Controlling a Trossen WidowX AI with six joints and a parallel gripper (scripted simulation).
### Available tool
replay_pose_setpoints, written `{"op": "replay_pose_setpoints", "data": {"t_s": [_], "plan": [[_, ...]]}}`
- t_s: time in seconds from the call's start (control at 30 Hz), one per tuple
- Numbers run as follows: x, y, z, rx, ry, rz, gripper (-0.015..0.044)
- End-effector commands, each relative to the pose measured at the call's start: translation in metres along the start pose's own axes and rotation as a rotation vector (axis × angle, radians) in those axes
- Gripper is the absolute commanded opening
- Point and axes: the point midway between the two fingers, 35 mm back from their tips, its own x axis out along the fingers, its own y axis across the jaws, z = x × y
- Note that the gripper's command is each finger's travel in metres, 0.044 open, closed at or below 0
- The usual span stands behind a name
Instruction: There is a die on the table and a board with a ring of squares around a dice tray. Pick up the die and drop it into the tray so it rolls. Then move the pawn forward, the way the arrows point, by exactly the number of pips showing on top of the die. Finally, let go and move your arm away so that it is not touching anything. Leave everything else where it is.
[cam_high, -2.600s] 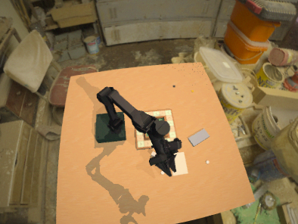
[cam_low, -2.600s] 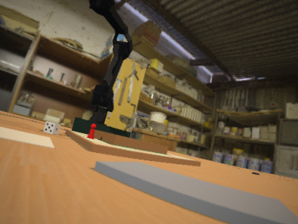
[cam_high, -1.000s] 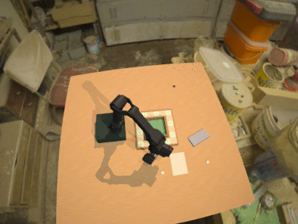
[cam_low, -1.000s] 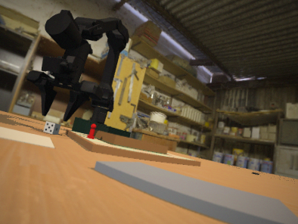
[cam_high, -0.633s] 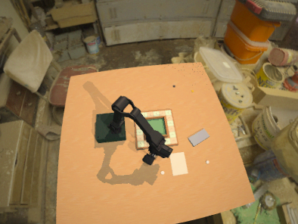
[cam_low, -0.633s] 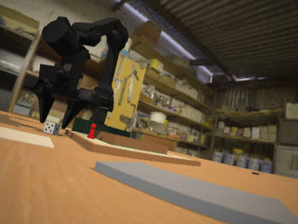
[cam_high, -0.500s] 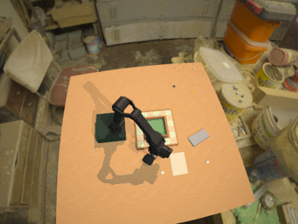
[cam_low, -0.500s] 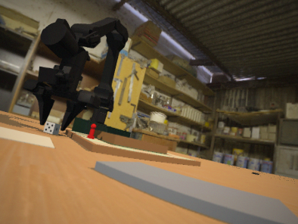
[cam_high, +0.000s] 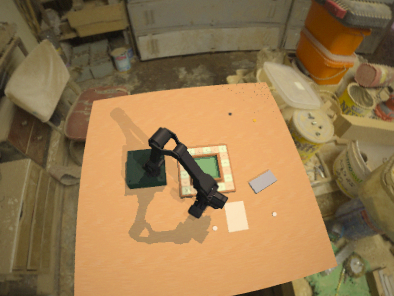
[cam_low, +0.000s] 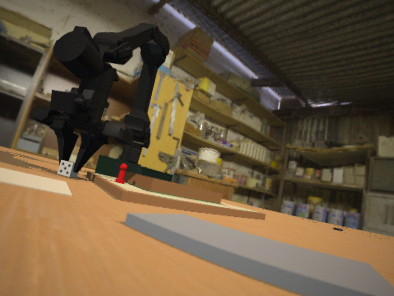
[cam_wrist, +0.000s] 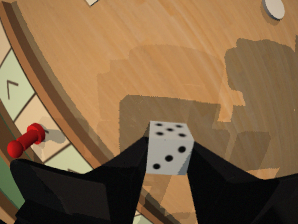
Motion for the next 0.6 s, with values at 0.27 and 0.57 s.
{"op": "replay_pose_setpoints", "data": {"t_s": [0.27, 0.57], "plan": [[-0.074, 0.001, 0.005, 0.005, -0.004, 0.001, 0.0000], [-0.121, 0.002, -0.003, 0.003, -0.001, 0.002, 0.0000]]}}
